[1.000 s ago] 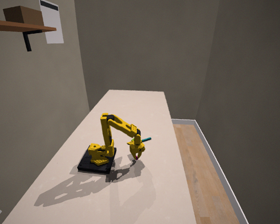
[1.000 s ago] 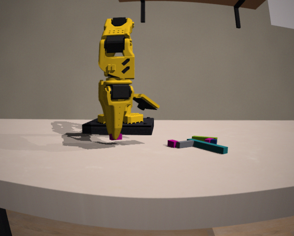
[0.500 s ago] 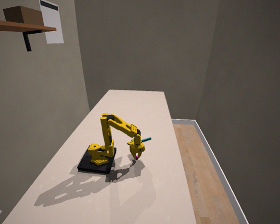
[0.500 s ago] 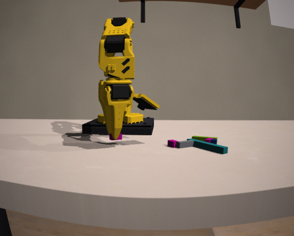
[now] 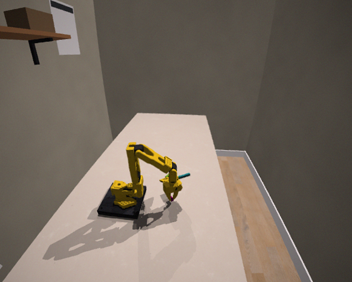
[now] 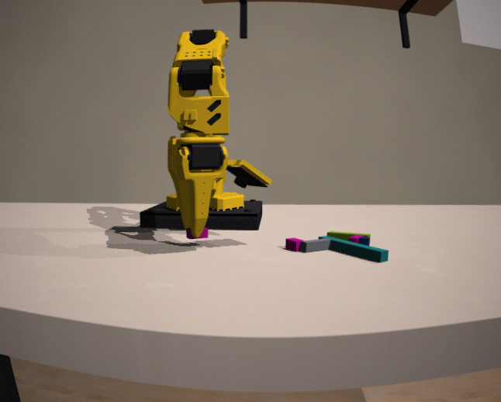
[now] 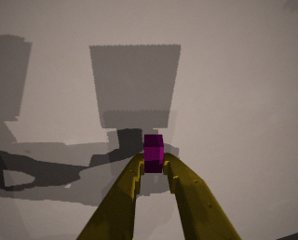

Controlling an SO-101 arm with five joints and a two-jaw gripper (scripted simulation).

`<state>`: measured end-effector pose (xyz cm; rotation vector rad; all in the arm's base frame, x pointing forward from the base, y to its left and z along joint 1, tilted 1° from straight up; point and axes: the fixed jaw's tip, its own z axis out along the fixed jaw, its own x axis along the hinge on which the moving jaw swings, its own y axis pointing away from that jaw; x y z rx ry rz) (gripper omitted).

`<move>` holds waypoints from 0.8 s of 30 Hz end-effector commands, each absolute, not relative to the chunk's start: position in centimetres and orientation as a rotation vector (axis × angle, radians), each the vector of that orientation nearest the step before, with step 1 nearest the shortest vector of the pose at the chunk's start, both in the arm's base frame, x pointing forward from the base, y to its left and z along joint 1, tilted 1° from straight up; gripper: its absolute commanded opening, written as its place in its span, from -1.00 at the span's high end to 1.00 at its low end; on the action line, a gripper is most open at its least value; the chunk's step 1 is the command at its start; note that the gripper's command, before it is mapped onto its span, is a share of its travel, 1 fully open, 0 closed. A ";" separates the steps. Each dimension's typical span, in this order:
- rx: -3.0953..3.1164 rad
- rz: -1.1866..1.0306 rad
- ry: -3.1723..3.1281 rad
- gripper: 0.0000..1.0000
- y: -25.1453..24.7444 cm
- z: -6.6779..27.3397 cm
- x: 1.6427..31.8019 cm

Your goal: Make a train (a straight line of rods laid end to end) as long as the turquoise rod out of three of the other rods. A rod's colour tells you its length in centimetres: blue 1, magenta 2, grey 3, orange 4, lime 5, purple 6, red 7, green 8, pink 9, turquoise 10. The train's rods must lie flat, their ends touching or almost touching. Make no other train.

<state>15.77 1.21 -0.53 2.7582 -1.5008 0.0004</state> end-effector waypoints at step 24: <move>2.751 -0.021 -1.498 1.00 1.0 -0.8 15.6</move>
